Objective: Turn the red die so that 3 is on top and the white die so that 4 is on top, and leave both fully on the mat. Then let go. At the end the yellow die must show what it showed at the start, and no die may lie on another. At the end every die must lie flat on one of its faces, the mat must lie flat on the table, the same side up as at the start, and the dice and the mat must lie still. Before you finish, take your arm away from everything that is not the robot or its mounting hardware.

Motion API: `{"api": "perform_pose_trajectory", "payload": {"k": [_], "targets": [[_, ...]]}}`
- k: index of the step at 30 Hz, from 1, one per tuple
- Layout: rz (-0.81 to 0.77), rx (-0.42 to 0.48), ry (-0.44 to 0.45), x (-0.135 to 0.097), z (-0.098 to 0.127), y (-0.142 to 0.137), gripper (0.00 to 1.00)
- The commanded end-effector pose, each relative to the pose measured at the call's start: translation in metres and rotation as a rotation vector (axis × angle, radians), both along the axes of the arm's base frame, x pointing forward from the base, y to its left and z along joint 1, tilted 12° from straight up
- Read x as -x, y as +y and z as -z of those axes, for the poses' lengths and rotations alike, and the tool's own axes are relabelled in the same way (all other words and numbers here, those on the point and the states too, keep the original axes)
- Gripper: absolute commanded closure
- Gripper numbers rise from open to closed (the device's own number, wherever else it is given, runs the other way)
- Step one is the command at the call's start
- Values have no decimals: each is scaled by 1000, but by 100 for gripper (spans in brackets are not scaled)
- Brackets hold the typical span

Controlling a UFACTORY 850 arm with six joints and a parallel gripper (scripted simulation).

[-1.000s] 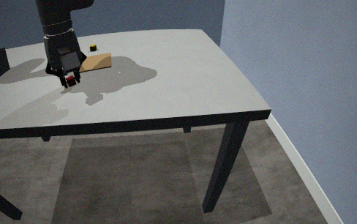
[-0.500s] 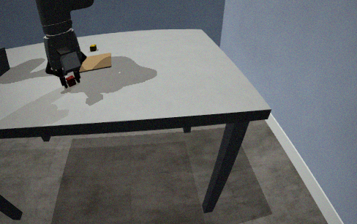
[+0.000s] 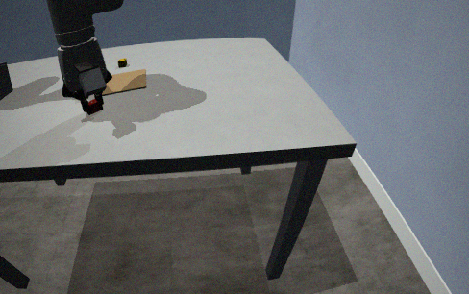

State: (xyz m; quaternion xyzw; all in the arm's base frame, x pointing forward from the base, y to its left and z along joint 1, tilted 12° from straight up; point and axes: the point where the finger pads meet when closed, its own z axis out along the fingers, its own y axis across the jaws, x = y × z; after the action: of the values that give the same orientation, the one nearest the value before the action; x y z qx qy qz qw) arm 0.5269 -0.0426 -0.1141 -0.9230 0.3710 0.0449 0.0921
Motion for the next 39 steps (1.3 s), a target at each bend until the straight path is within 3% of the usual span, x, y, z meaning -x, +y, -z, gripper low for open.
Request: {"api": "perform_pose_trajectory", "payload": {"k": [1,28,33,39], "targets": [[0,0,-2,-1,-1,0,79],[0,0,-2,-1,-2,-1,79],[0,0,-2,-1,-19,-4,79],[0,0,-2,-2,-60,-13,79]]}}
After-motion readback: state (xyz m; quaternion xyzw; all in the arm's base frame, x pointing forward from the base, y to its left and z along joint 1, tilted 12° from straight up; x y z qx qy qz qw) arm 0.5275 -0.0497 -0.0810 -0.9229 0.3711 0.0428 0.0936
